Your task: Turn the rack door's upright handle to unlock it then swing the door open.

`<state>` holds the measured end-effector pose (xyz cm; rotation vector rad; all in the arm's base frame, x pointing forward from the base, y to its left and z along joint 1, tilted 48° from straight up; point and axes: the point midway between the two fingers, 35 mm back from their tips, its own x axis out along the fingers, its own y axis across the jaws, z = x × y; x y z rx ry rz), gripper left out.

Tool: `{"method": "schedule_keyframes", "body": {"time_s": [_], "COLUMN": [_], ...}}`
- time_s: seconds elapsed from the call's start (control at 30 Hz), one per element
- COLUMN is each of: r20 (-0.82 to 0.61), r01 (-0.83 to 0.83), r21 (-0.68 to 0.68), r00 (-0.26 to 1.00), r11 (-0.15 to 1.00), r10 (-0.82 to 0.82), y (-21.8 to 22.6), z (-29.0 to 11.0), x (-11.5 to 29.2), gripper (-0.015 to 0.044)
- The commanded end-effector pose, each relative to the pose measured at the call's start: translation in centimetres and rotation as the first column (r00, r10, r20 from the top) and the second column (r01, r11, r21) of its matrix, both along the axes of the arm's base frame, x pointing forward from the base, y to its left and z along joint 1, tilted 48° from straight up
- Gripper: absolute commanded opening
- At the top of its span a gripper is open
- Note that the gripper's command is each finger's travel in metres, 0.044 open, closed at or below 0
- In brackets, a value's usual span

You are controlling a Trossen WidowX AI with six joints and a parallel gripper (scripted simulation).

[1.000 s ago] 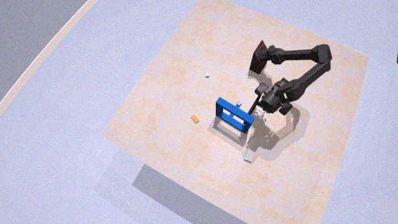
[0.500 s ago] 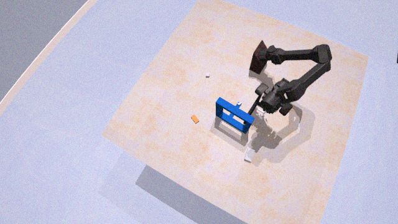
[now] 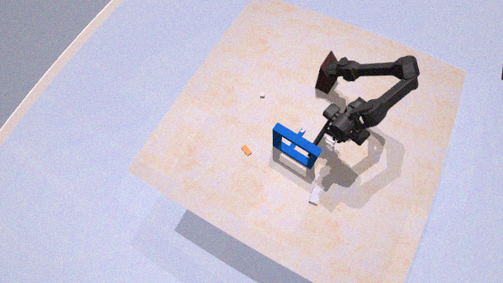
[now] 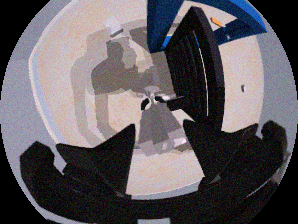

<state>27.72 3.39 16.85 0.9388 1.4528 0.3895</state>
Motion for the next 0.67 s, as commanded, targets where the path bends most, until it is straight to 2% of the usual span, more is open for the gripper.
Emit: {"method": "schedule_keyframes", "body": {"time_s": [0.0,0.63], "r20": [0.009,0.008], "r01": [0.008,0.055], "r21": [-0.008,-0.015], "r00": [1.0,0.998], "r11": [1.0,0.998], "r10": [-0.008,-0.055], "y": [-0.7,-3.1], "z": [0.6,2.9], "x": [0.1,-0.5], "gripper": [0.0293,0.0293]}}
